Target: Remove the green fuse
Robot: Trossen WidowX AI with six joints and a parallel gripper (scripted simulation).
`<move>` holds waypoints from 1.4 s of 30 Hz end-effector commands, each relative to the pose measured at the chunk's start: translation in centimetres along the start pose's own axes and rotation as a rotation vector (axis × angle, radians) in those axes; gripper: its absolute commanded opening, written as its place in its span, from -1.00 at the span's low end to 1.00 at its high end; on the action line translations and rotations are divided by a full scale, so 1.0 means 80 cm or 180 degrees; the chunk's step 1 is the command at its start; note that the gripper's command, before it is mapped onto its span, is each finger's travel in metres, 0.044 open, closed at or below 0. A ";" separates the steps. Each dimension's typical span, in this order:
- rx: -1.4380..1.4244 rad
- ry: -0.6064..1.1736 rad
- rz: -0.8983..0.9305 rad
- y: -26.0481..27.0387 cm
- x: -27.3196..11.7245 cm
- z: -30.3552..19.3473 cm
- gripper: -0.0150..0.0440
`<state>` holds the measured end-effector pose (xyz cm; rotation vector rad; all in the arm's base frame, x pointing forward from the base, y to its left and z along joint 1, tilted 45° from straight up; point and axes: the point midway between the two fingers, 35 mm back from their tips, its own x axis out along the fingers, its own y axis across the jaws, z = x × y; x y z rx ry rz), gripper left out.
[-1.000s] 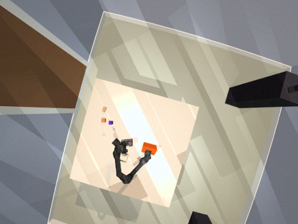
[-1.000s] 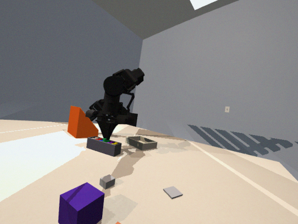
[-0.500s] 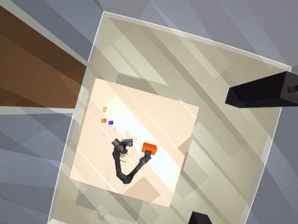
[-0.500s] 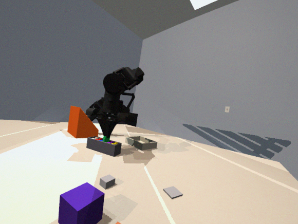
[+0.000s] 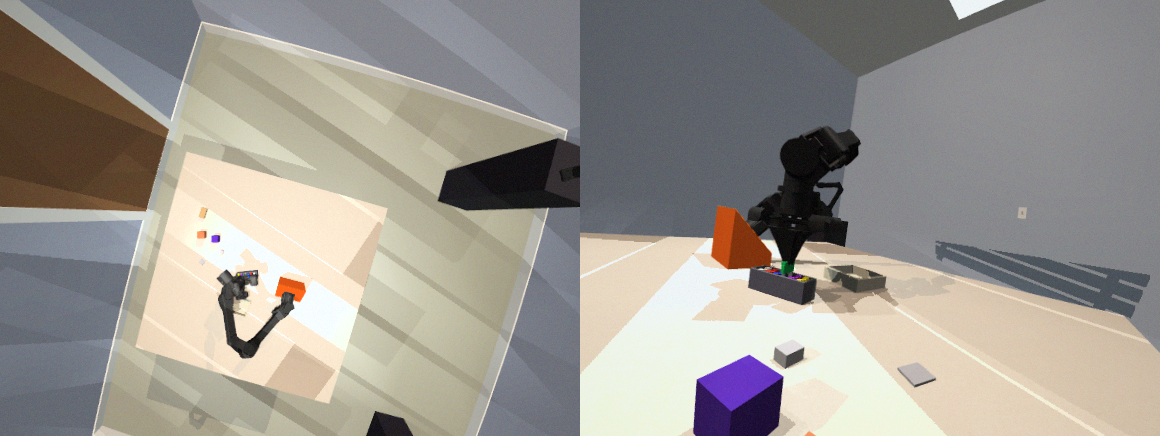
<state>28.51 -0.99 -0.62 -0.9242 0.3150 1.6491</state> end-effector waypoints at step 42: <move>-0.0005 0.0035 0.0019 -0.018 -0.045 0.025 -0.49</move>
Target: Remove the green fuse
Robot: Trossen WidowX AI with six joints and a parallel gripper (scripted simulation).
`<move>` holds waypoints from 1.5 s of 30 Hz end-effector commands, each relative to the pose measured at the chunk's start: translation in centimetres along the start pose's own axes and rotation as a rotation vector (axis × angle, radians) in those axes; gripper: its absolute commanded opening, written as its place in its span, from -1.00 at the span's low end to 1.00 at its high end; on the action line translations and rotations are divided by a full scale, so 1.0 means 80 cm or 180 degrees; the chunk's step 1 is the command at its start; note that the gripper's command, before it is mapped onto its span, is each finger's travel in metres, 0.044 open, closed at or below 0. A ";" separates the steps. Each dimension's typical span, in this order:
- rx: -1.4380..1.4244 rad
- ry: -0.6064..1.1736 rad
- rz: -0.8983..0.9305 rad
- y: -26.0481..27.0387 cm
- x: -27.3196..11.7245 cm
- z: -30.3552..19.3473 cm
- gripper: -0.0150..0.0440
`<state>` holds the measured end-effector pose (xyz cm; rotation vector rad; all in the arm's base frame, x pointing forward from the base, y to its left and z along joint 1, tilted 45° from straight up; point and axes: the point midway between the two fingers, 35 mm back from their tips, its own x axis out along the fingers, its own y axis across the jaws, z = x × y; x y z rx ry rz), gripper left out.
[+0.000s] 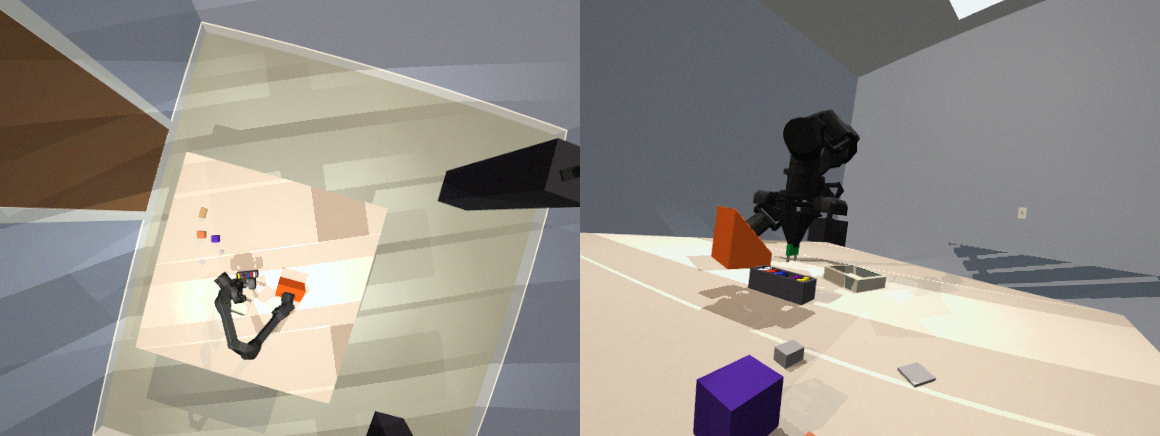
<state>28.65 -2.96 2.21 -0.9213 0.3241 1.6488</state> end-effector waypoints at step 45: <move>-0.0035 -0.0028 -0.0012 -0.077 0.027 0.230 -0.49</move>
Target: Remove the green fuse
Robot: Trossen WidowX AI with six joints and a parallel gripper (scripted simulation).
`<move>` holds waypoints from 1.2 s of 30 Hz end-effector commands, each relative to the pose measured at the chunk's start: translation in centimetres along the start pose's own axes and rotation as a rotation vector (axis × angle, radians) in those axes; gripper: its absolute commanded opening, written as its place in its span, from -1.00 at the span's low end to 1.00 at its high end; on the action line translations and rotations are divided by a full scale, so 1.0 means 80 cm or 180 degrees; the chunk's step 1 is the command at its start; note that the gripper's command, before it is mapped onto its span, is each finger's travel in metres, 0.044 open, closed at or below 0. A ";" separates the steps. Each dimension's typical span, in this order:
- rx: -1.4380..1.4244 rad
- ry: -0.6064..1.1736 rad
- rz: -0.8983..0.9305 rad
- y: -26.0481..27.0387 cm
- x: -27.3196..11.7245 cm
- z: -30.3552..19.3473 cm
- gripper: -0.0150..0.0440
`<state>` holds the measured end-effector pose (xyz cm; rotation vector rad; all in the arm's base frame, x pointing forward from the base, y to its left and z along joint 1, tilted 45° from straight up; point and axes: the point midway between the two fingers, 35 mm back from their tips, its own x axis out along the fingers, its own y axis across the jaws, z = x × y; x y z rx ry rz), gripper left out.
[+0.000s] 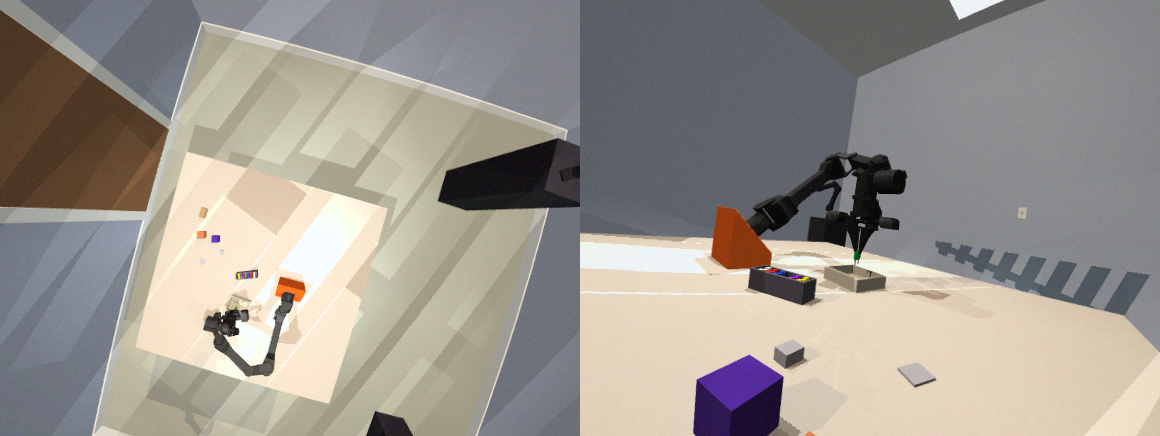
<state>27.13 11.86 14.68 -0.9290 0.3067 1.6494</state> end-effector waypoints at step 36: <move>0.0013 -0.0017 0.0008 0.002 -0.021 0.002 0.63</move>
